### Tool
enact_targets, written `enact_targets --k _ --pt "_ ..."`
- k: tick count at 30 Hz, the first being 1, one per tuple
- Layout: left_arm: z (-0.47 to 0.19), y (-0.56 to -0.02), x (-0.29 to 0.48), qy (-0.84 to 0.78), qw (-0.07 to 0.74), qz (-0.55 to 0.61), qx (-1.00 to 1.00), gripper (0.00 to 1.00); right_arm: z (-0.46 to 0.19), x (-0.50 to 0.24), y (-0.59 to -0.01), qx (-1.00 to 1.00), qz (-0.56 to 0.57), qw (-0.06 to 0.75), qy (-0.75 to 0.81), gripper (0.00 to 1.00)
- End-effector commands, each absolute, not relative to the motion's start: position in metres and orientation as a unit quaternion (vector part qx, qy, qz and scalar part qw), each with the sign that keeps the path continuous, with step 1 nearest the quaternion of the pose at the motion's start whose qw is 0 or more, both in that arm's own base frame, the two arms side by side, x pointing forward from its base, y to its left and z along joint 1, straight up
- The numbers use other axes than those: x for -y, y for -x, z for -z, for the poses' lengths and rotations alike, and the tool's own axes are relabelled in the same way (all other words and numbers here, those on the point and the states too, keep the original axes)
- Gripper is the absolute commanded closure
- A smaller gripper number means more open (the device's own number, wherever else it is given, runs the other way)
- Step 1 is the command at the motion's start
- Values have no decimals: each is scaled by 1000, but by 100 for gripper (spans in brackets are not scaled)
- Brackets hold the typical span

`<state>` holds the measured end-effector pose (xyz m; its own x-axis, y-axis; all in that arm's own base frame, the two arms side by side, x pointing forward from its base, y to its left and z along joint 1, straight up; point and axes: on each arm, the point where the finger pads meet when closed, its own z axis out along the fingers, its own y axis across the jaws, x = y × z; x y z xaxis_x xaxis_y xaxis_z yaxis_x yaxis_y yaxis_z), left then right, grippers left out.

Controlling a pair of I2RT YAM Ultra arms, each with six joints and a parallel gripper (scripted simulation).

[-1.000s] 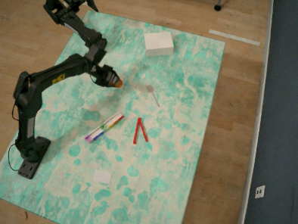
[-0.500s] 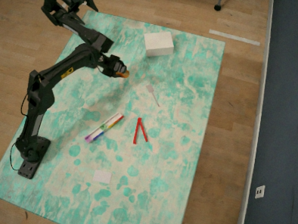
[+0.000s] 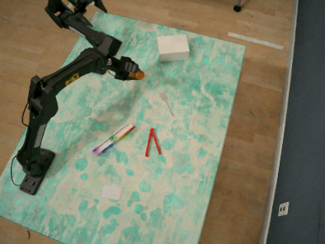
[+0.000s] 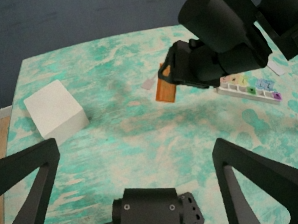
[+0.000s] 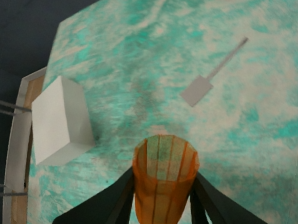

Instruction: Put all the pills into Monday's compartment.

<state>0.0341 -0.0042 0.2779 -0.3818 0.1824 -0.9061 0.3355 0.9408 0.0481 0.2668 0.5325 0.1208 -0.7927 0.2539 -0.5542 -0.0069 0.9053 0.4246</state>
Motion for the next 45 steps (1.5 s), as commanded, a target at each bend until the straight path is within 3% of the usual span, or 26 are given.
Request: enact_targets --k 1,10,26,45 --pt "-285 -35 4 -153 537 71 -826 0 -167 -547 -271 -877 -275 393 -8 64" --pt "-285 -35 4 -153 537 71 -826 0 -182 -548 -267 -826 -301 469 86 64" --pt "-285 -35 4 -153 537 71 -826 0 -137 -525 -258 -729 -276 565 270 64" --pt "-285 -35 4 -153 537 71 -826 0 -110 -522 -262 -711 -250 569 330 64"
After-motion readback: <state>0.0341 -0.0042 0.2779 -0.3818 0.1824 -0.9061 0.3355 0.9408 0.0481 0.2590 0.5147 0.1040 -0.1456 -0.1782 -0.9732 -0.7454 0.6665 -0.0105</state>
